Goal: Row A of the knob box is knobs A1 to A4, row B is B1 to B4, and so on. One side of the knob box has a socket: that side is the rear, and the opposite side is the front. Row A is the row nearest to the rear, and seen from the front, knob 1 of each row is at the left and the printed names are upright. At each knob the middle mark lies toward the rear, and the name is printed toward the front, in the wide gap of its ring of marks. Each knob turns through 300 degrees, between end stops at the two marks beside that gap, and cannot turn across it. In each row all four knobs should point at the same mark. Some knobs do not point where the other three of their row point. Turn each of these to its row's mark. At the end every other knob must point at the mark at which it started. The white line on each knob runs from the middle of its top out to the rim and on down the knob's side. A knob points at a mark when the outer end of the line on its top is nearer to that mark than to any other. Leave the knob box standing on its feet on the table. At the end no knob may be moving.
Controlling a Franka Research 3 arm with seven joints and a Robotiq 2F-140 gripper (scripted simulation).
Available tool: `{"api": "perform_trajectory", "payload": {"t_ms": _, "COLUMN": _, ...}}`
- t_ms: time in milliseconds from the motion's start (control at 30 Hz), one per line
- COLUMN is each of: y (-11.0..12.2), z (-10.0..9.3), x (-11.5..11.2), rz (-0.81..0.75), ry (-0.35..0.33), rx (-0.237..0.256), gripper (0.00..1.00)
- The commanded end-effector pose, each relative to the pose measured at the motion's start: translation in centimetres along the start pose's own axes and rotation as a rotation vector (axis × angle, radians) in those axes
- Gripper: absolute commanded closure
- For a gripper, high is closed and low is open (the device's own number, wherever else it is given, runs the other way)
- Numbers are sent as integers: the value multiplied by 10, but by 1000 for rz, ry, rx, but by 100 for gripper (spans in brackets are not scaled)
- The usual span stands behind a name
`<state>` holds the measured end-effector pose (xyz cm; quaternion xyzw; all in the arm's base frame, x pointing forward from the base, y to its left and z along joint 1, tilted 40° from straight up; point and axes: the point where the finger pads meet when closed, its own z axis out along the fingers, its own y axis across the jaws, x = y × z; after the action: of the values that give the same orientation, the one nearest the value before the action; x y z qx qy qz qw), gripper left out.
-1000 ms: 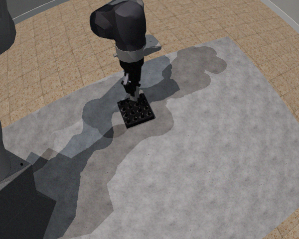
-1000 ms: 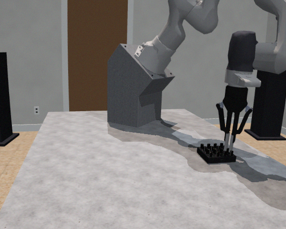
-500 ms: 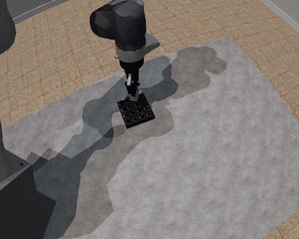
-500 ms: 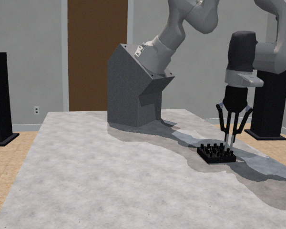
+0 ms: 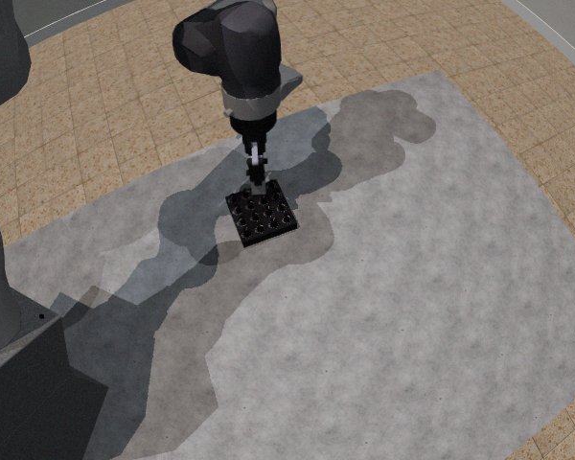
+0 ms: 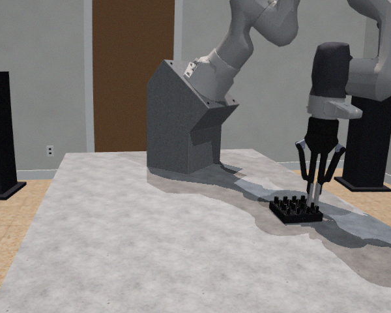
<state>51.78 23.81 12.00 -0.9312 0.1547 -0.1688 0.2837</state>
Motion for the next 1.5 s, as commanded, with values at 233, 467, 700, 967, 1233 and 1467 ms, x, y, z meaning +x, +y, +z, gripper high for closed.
{"api": "perform_trajectory", "payload": {"t_ms": 233, "y": 0, "z": 0, "x": 0, "rz": -245, "ry": 24, "rx": 20, "gripper": 95}}
{"api": "perform_trajectory", "payload": {"t_ms": 467, "y": 0, "z": 0, "x": 0, "rz": -306, "ry": 24, "rx": 19, "gripper": 95}}
{"api": "perform_trajectory", "payload": {"t_ms": 700, "y": 0, "z": 0, "x": 0, "rz": -343, "ry": 25, "rx": 19, "gripper": 95}}
{"api": "perform_trajectory", "payload": {"t_ms": 967, "y": 0, "z": 0, "x": 0, "rz": -361, "ry": 25, "rx": 18, "gripper": 95}}
{"api": "perform_trajectory", "payload": {"t_ms": 1233, "y": 0, "z": 0, "x": 0, "rz": -362, "ry": 25, "rx": 18, "gripper": 95}}
{"api": "perform_trajectory", "payload": {"t_ms": 1467, "y": 0, "z": 0, "x": 0, "rz": -362, "ry": 25, "rx": 18, "gripper": 95}}
